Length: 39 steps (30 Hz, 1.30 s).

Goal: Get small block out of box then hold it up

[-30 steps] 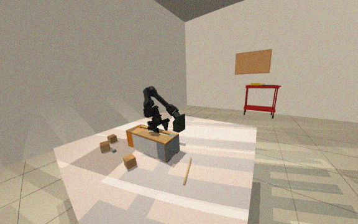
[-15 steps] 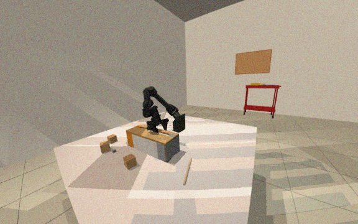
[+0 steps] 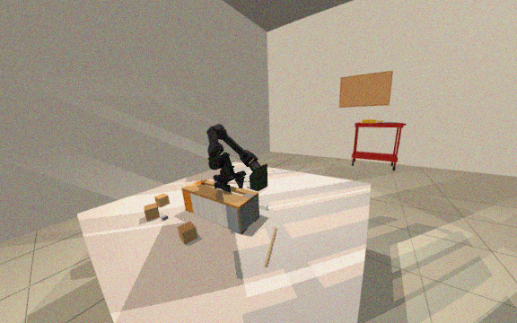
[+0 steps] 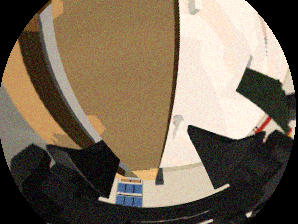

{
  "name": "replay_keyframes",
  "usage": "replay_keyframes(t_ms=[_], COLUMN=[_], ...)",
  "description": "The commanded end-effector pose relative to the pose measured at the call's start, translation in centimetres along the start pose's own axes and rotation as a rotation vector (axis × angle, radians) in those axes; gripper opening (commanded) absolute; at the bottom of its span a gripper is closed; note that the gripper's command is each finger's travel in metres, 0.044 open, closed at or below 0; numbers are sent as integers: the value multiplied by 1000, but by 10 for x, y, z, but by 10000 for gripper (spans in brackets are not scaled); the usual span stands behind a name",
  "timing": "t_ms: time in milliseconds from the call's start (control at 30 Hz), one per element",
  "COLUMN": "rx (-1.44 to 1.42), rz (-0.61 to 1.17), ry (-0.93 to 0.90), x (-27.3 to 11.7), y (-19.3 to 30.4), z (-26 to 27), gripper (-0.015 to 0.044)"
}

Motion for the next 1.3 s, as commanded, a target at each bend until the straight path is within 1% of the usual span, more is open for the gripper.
replay_keyframes(t_ms=[0,1267], rx=[2,2], rz=[6,8], ry=[-1,-2], x=[1,14], y=[5,41], z=[1,4], gripper=[400,400])
Point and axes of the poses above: the point midway between the two fingers, 35 mm back from their tips, its own x axis out along the fingers, its own z axis across the jaws, y = z × x, the point moved 10 cm from there along -x, back along the fingers, and after that the axes turned 5 degrees about -x, right-handed, at the moved point
